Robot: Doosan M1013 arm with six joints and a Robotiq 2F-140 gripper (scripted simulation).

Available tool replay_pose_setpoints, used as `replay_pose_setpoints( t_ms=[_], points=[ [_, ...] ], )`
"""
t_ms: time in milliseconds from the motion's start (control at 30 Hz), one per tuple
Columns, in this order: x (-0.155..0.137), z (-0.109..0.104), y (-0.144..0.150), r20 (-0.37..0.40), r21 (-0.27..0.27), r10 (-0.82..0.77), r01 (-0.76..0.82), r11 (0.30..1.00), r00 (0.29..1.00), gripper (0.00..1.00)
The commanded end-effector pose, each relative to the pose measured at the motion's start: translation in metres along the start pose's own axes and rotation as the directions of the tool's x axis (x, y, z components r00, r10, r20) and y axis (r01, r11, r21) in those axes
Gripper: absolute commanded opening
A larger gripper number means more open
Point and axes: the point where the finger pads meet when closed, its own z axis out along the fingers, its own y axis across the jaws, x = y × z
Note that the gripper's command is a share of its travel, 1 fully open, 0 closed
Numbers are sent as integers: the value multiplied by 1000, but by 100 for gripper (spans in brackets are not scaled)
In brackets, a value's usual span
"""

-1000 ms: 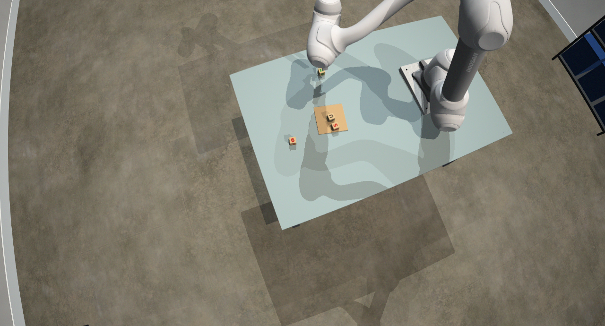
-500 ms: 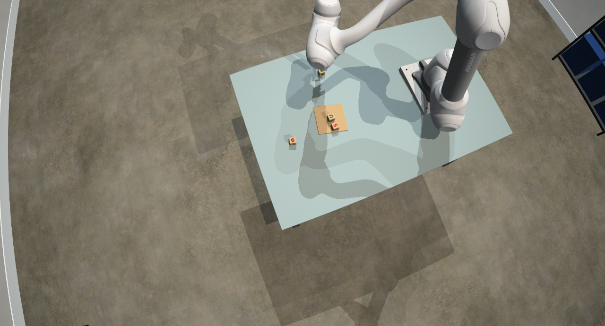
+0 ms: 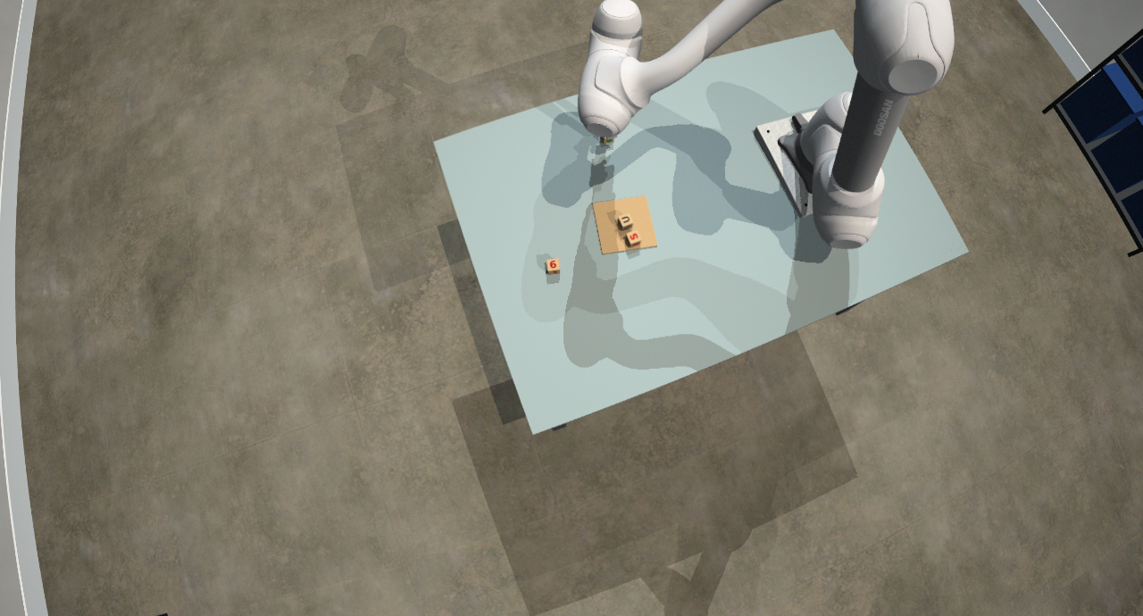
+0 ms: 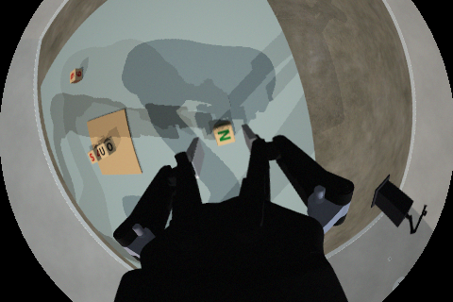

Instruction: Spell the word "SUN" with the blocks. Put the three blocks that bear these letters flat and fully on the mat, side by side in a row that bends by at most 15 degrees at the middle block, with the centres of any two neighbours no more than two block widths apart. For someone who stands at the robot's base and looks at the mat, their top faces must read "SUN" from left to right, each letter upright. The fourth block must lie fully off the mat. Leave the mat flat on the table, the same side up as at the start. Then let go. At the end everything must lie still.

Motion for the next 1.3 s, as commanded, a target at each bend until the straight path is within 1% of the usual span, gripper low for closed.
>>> replay_pose_setpoints(
  t_ms=[0, 367, 1267],
  points=[
    [-3, 9, 2, 5, -1, 7, -7, 1000, 1000, 40],
    [-3, 19, 2, 5, -1, 7, -7, 1000, 1000, 40],
    [-3, 21, 2, 5, -1, 7, -7, 1000, 1000, 40]
  ],
)
